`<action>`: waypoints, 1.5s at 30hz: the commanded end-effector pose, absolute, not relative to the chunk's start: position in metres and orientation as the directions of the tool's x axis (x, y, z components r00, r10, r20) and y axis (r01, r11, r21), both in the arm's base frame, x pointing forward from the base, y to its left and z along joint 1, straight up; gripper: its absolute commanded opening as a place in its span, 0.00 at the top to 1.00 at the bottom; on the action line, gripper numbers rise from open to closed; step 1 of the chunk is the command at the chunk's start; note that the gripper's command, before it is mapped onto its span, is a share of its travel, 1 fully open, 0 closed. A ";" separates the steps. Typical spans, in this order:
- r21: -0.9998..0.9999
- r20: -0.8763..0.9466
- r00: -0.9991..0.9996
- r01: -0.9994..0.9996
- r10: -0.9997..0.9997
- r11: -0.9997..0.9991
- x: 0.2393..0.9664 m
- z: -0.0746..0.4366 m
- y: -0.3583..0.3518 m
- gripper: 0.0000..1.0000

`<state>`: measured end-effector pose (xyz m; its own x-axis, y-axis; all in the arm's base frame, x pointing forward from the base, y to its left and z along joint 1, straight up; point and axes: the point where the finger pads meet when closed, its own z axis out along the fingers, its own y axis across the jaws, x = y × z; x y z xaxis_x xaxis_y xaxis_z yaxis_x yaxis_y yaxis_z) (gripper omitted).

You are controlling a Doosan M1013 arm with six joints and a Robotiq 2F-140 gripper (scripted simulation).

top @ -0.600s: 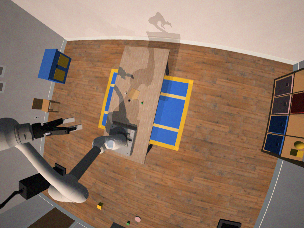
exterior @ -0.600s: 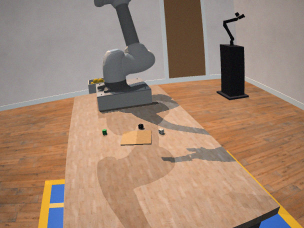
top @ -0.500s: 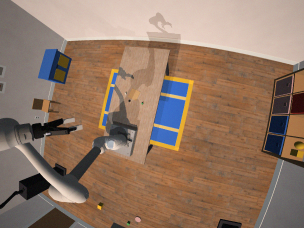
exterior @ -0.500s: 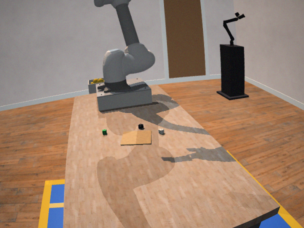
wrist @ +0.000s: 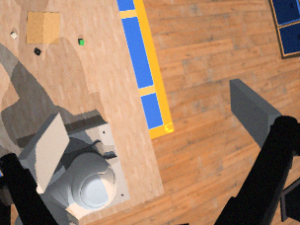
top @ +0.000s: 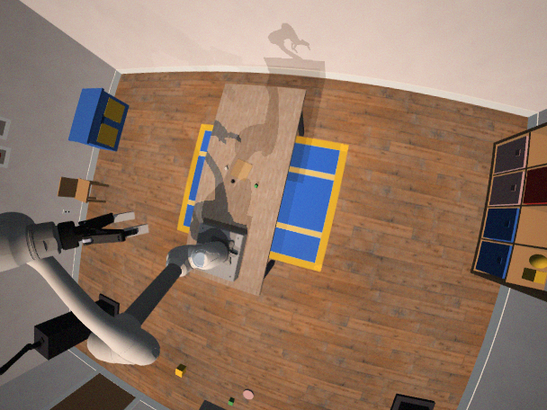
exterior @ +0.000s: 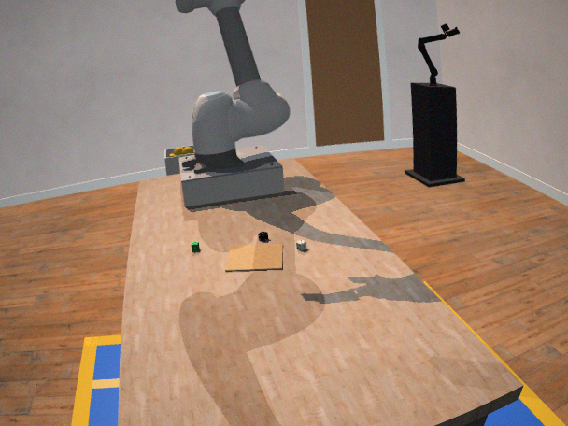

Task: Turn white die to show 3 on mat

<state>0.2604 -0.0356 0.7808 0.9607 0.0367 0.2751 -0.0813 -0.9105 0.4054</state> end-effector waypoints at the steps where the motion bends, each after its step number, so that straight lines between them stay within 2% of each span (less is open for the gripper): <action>1: 0.406 0.272 0.962 -0.077 0.040 -0.910 0.265 0.778 -0.035 0.00; 4: 0.414 0.233 0.970 -0.030 0.074 -0.910 0.320 0.738 -0.026 0.00; 6: 0.414 0.233 0.970 -0.030 0.074 -0.910 0.320 0.738 -0.026 0.00; 7: 0.413 0.209 0.974 -0.002 0.093 -0.911 0.350 0.711 -0.024 0.00; 9: 0.413 0.209 0.974 -0.002 0.093 -0.911 0.353 0.710 -0.024 0.00; 10: 0.406 0.179 0.977 0.030 0.112 -0.913 0.378 0.683 -0.023 0.00; 13: 0.406 0.179 0.977 0.030 0.112 -0.913 0.390 0.672 -0.023 0.00; 14: 0.391 0.147 0.980 0.064 0.131 -0.918 0.416 0.640 -0.024 0.00; 16: 0.391 0.147 0.980 0.064 0.131 -0.918 0.416 0.640 -0.024 0.00; 18: 0.365 0.115 0.983 0.094 0.145 -0.926 0.444 0.599 -0.028 0.00; 22: 0.365 0.115 0.983 0.094 0.145 -0.926 0.469 0.569 -0.030 0.00; 23: 0.329 0.086 0.985 0.117 0.153 -0.937 0.482 0.537 -0.035 0.00; 25: 0.329 0.086 0.985 0.117 0.153 -0.937 0.497 0.515 -0.039 0.00; 27: 0.329 0.086 0.985 0.117 0.153 -0.937 0.503 0.507 -0.040 0.00; 28: 0.285 0.061 0.986 0.129 0.152 -0.950 0.513 0.472 -0.046 0.00; 30: 0.285 0.061 0.986 0.129 0.152 -0.950 0.525 0.449 -0.051 0.00; 33: 0.285 0.061 0.986 0.129 0.152 -0.950 0.530 0.440 -0.053 0.00; 34: 0.237 0.042 0.989 0.129 0.143 -0.963 0.540 0.394 -0.063 0.00; 37: 0.237 0.042 0.989 0.129 0.143 -0.963 0.548 0.373 -0.068 0.00; 38: 0.187 0.028 0.992 0.118 0.125 -0.975 0.549 0.344 -0.074 0.00; 40: 0.187 0.028 0.992 0.118 0.125 -0.975 0.556 0.317 -0.081 0.00; 42: 0.187 0.028 0.992 0.118 0.125 -0.975 0.558 0.308 -0.083 0.00; 43: 0.141 0.018 0.995 0.097 0.101 -0.985 0.557 0.272 -0.091 0.00; 45: 0.141 0.018 0.995 0.097 0.101 -0.985 0.561 0.248 -0.098 0.00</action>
<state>0.5523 -0.0849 0.2997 0.9936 0.1112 0.0217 0.1058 -0.9792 0.1732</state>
